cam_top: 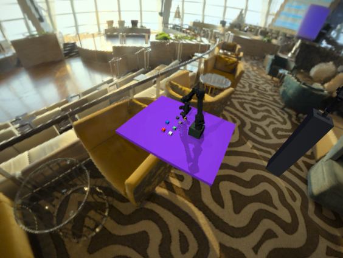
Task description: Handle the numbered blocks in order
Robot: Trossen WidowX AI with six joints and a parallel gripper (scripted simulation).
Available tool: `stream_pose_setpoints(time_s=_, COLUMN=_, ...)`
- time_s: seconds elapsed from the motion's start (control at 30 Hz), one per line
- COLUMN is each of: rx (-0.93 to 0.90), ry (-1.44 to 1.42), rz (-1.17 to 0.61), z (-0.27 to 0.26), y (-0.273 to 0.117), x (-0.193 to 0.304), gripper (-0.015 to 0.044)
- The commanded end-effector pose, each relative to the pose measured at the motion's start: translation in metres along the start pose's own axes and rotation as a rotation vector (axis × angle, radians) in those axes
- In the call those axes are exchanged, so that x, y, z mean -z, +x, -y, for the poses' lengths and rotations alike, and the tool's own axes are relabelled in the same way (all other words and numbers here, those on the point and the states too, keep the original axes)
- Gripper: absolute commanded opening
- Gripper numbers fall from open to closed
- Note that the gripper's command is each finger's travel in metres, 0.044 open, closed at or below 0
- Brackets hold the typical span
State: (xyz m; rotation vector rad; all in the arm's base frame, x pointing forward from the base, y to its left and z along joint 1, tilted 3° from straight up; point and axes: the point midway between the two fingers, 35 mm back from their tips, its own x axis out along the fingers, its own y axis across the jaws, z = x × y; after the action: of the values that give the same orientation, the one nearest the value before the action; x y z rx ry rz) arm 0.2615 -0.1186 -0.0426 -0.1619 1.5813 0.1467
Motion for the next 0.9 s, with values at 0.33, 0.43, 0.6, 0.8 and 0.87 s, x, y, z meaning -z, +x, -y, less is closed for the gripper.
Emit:
stream_pose_setpoints(time_s=0.33, rx=-0.003, ry=-0.004, rz=-0.006, z=-0.001, y=0.022, x=0.002, gripper=0.04)
stream_pose_setpoints(time_s=0.43, rx=-0.003, ry=-0.004, rz=-0.006, z=-0.001, y=0.022, x=0.002, gripper=0.0321)
stream_pose_setpoints(time_s=0.6, rx=-0.003, ry=-0.004, rz=-0.006, z=-0.001, y=0.022, x=0.002, gripper=0.019)
stream_pose_setpoints(time_s=0.8, rx=-0.003, ry=-0.004, rz=-0.006, z=-0.001, y=0.022, x=0.002, gripper=0.012)
stream_pose_setpoints(time_s=0.87, rx=-0.003, ry=-0.004, rz=-0.006, z=-0.001, y=0.022, x=0.002, gripper=0.012)
